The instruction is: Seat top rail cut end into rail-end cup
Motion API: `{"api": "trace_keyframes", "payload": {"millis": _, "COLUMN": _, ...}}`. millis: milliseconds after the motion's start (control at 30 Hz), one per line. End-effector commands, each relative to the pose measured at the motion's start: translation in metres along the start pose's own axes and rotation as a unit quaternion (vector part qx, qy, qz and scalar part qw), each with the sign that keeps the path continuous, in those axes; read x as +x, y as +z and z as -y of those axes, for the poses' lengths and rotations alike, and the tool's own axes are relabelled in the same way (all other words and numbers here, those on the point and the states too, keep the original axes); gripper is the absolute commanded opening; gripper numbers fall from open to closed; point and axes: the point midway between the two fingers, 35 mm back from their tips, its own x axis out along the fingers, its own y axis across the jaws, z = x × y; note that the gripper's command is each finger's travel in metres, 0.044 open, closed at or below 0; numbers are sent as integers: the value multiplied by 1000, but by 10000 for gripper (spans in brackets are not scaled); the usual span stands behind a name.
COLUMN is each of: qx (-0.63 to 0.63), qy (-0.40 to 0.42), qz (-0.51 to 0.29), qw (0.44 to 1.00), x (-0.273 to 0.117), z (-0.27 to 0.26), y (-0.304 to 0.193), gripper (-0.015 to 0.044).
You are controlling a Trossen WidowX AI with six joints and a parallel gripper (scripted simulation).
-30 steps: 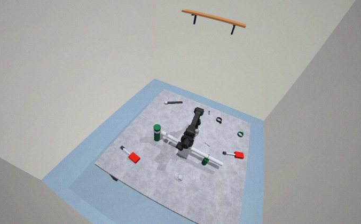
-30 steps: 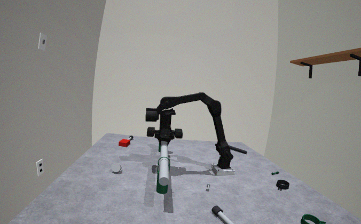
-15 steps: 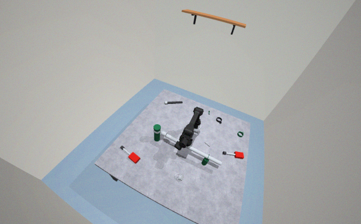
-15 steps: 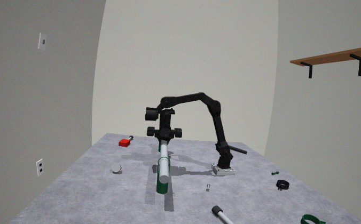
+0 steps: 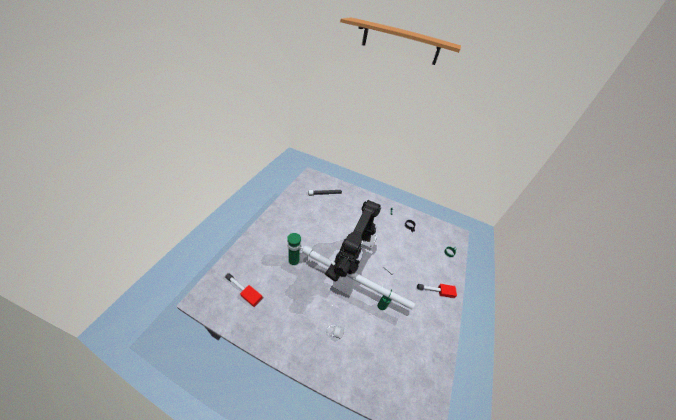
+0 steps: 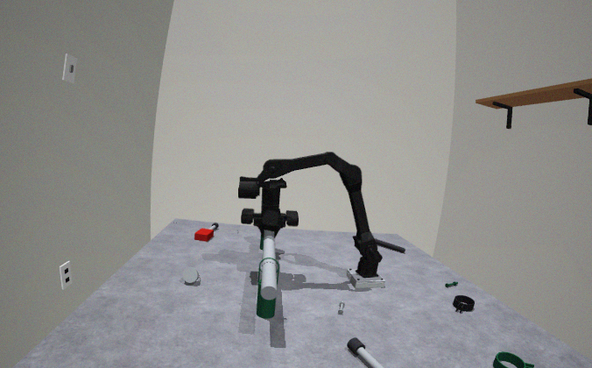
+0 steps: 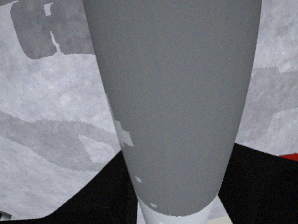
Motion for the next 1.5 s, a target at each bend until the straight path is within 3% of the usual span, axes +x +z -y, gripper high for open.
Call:
{"api": "trace_keyframes", "payload": {"millis": 0, "qx": 3, "qy": -5, "qz": -8, "qw": 1000, "x": -2, "z": 0, "y": -7, "gripper": 0}}
{"api": "trace_keyframes", "payload": {"millis": 1467, "qx": 0, "qy": 0, "qz": -1, "qw": 1000, "x": 0, "z": 0, "y": -1, "gripper": 0}}
